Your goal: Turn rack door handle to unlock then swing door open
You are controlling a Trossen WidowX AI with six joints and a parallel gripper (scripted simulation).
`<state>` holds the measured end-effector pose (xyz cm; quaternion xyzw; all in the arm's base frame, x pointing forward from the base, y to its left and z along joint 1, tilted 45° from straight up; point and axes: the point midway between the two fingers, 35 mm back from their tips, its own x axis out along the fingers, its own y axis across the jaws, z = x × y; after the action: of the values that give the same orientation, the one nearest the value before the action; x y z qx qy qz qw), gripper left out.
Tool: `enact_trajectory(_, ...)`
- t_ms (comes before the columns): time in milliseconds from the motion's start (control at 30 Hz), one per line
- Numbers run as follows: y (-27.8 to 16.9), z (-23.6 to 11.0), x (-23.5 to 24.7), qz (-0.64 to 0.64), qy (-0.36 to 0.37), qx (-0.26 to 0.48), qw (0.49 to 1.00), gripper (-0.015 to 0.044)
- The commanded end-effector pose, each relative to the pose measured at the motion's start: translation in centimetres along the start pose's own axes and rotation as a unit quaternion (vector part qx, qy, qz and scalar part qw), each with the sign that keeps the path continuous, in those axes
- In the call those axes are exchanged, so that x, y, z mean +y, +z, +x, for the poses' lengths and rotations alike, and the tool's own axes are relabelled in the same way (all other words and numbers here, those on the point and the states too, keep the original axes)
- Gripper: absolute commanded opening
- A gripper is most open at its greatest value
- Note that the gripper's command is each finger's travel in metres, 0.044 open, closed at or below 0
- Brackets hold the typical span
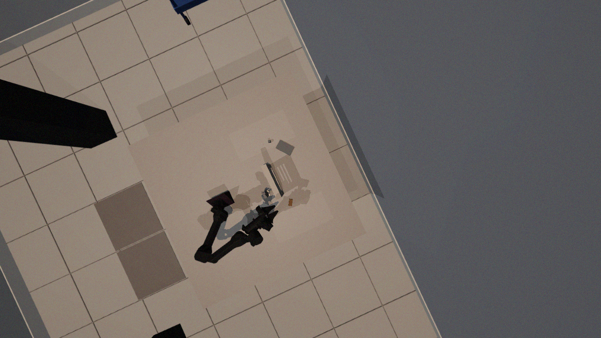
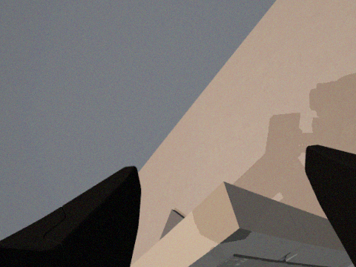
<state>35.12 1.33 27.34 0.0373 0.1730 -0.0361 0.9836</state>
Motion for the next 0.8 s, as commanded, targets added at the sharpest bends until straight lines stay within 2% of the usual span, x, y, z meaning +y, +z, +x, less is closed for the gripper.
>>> enact_trajectory(0,-1.3,1.0,0.4,0.004,-0.018,0.053,0.998,0.0298)
enact_trajectory(367,-5.1,2.5,1.7,-0.017,-0.079,0.195,0.977,0.0298)
enact_trajectory(767,-8.2,2.4,2.9,-0.081,-0.159,0.316,0.932,0.0298)
